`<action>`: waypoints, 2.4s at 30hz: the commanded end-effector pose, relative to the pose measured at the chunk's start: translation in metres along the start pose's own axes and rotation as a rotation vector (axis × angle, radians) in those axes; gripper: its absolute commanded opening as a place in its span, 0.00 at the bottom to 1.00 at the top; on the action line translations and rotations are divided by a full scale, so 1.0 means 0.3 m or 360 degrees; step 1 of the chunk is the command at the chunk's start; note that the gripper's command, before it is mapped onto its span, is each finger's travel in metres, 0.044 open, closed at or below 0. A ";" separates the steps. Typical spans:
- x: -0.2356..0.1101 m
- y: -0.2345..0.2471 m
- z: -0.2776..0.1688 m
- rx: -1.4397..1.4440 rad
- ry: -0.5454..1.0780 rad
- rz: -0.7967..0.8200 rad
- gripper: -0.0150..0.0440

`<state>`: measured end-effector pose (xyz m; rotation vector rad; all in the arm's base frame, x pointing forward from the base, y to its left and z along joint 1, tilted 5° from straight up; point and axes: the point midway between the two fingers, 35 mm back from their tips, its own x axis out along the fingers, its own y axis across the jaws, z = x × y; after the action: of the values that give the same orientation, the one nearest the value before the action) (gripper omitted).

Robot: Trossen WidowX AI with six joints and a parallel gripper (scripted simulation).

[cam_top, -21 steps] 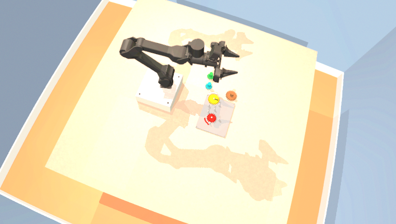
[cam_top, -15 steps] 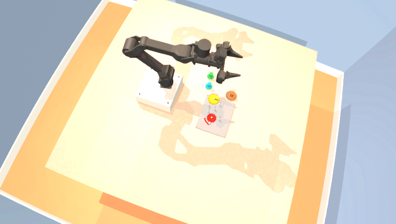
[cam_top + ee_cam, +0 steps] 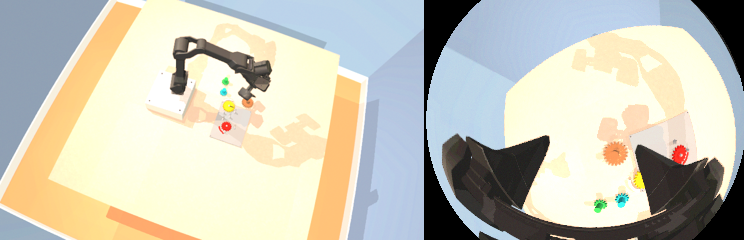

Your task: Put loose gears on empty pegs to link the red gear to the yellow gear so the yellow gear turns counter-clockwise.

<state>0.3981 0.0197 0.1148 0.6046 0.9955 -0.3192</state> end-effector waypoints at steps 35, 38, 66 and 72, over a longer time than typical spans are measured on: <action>0.375 -0.163 -0.243 0.0534 0.0583 -0.0726 1.00; 0.388 -0.169 -0.249 0.0534 0.0583 -0.0726 1.00; 0.399 -0.174 -0.255 0.0534 0.0583 -0.0726 0.35; 0.399 -0.174 -0.255 0.0534 0.0583 -0.0726 0.25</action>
<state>0.3811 0.0276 -0.0346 0.7526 1.4506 -0.8077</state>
